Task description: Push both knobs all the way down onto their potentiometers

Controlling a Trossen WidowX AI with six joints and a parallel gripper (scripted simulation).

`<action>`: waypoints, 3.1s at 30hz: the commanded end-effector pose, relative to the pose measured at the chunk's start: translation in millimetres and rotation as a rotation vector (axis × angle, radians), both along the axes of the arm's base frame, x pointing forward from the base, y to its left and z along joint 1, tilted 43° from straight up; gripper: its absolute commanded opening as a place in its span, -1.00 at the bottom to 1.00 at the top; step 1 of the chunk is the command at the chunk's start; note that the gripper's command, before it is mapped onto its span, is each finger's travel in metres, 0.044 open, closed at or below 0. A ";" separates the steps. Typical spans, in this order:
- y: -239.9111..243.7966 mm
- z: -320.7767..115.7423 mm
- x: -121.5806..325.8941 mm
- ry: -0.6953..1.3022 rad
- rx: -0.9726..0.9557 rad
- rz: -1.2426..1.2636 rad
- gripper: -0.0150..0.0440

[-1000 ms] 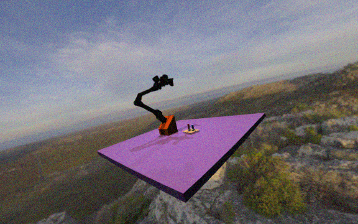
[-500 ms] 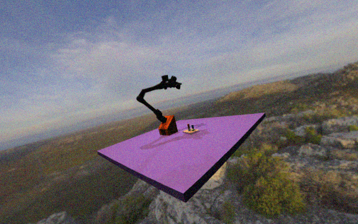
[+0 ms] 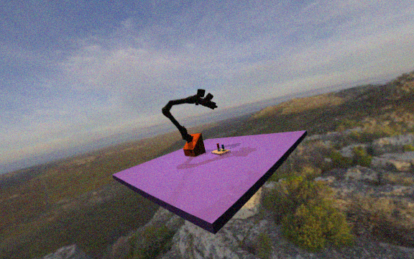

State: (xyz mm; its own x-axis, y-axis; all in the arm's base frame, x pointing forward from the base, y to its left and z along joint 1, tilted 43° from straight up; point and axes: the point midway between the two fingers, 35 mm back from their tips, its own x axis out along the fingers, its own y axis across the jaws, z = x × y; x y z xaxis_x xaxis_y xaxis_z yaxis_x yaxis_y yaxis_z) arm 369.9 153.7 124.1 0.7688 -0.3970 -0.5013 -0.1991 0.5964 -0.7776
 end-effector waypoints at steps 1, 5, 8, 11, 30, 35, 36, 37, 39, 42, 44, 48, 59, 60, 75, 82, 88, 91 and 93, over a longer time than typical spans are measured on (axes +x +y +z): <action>-14.5 -15.8 4.8 0.051 0.008 -0.052 -0.49; -34.7 -31.6 7.9 0.106 0.019 -0.132 -0.49; -50.5 -43.3 8.7 0.148 0.028 -0.196 -0.49; -67.4 -55.7 8.0 0.194 0.039 -0.269 -0.49; -170.2 -118.0 -28.1 0.462 0.099 -0.800 -0.49; -192.5 -128.4 -44.4 0.524 0.106 -0.950 -0.49; -194.6 -129.3 -46.2 0.530 0.107 -0.966 -0.49; -195.3 -129.6 -46.8 0.532 0.107 -0.971 -0.49; -195.3 -129.6 -46.8 0.532 0.107 -0.971 -0.49; -195.3 -129.6 -46.8 0.532 0.107 -0.971 -0.49; -201.9 -137.1 -48.3 0.532 0.107 -0.971 -0.49; -208.5 -144.3 -50.2 0.532 0.106 -0.971 -0.49; -210.9 -147.1 -50.7 0.532 0.106 -0.971 -0.49; -211.9 -148.3 -51.0 0.532 0.106 -0.971 -0.49; -222.3 -159.8 -53.9 0.531 0.105 -0.971 -0.49; -221.5 -158.9 -53.6 0.531 0.105 -0.971 -0.49; -222.4 -160.0 -53.9 0.531 0.105 -0.971 -0.49; -223.0 -160.5 -54.0 0.531 0.105 -0.971 -0.49; -223.3 -160.9 -54.1 0.531 0.105 -0.971 -0.49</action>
State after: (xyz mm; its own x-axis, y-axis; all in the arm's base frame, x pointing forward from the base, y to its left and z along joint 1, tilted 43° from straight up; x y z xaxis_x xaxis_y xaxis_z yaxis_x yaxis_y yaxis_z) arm 316.4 -68.4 -35.2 -0.1670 -0.6471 -0.7439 0.1021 0.7390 -0.6659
